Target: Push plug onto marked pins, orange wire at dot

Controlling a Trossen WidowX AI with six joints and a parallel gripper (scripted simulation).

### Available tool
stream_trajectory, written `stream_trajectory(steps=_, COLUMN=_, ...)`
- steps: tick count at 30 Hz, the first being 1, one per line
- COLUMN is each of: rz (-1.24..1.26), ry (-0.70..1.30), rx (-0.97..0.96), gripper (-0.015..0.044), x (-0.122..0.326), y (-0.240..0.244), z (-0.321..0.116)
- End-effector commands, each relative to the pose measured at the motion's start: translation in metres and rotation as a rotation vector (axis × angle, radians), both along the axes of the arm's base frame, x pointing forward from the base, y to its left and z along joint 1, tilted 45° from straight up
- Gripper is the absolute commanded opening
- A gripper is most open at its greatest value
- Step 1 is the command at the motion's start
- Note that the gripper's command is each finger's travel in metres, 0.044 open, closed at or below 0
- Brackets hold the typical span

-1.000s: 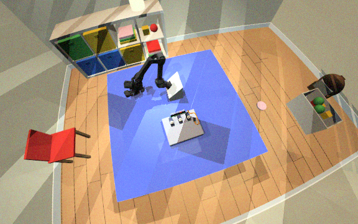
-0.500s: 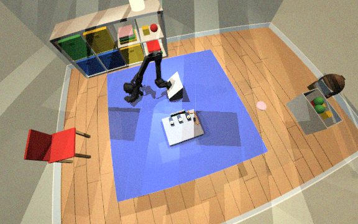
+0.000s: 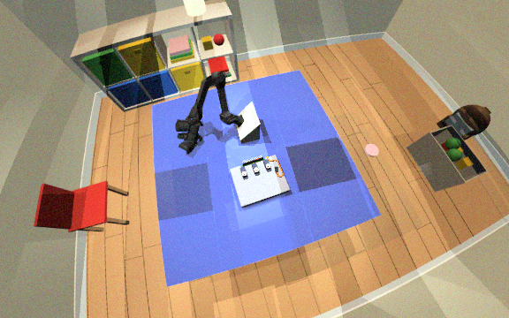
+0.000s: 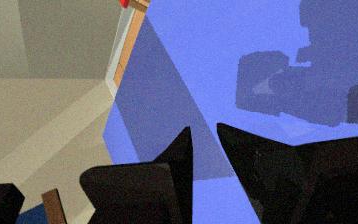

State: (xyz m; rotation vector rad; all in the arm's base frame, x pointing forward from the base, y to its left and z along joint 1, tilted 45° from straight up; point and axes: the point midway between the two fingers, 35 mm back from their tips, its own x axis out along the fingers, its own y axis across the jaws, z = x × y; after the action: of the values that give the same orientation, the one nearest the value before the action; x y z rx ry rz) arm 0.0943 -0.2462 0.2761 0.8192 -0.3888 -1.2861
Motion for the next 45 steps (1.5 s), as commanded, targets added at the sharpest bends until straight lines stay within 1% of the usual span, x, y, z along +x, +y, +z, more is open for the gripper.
stream_trajectory(steps=1, rz=0.085, ry=0.039, rx=-0.024, gripper=0.0115, x=0.019, y=0.004, z=0.003)
stream_trajectory(steps=23, rz=0.517, ry=0.209, rx=-0.220, gripper=0.0115, x=0.112, y=0.052, z=0.020)
stream_trajectory(steps=45, rz=0.912, ry=0.319, rx=-0.495, gripper=0.0115, x=0.184, y=0.135, z=0.036)
